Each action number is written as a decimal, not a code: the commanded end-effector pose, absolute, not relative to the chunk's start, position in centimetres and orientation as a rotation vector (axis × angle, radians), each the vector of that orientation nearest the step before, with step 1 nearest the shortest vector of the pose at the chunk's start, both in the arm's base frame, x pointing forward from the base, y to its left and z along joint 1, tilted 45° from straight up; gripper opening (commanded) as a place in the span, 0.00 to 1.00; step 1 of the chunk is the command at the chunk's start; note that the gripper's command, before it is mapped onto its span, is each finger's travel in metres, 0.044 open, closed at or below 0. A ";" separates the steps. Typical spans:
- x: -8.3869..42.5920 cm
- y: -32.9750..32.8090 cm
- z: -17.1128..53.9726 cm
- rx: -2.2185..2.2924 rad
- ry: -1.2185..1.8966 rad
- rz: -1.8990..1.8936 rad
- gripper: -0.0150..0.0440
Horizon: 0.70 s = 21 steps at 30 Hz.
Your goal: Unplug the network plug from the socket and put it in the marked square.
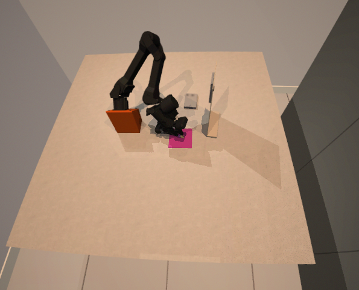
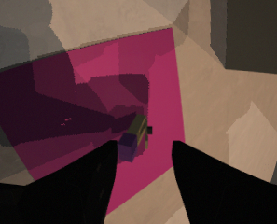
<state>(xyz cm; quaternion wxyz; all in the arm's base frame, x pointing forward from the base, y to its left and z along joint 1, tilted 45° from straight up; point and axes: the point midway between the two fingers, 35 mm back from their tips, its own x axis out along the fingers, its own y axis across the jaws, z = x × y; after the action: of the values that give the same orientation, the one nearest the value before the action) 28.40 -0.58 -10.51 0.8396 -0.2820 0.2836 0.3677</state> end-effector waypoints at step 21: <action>27.5 -2.1 -8.9 -0.600 0.598 0.775 0.52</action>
<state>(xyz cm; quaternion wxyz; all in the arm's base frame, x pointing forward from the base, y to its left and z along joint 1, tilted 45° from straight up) 27.28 -1.72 -9.28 0.8386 -0.2804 0.2869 0.3685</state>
